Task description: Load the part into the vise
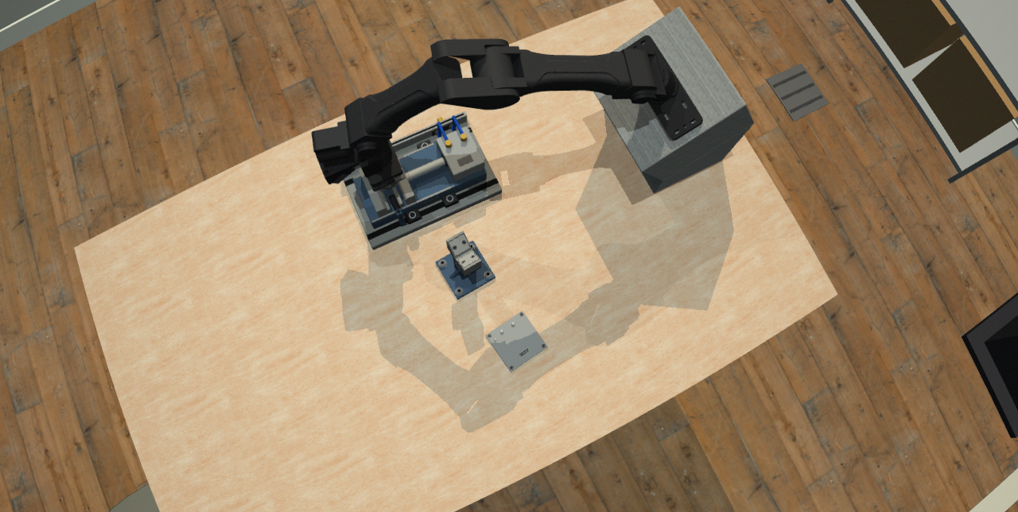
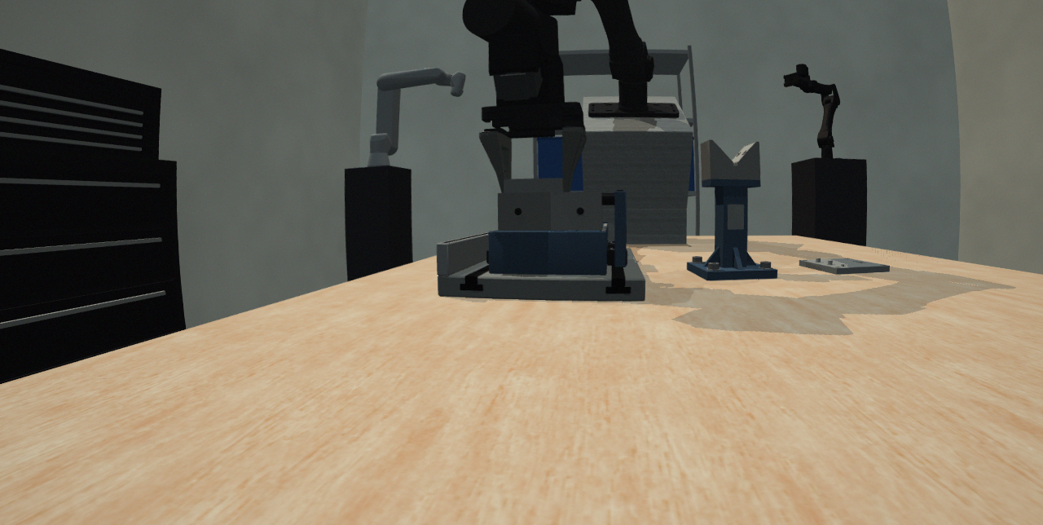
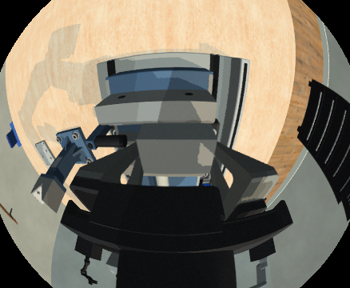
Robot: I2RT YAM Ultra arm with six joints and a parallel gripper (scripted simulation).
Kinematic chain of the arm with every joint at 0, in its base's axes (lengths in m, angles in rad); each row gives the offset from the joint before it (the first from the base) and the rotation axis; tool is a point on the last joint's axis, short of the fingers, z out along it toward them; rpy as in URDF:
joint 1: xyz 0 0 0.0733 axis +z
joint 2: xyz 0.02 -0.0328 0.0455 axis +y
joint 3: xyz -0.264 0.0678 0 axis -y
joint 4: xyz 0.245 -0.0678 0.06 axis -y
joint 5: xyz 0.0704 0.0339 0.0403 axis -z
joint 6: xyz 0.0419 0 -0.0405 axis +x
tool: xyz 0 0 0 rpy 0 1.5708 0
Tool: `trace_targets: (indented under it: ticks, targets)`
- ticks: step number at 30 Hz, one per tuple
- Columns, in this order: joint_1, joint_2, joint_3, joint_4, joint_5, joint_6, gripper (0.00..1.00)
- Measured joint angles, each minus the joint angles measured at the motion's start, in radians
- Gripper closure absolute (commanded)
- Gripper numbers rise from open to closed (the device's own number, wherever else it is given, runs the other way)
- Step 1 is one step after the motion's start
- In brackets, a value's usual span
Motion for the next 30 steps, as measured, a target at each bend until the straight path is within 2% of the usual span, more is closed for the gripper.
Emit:
trace_targets:
  ticks: [30]
  targets:
    - [0.000, 0.010, 0.021, -0.011, 0.000, 0.000, 1.00]
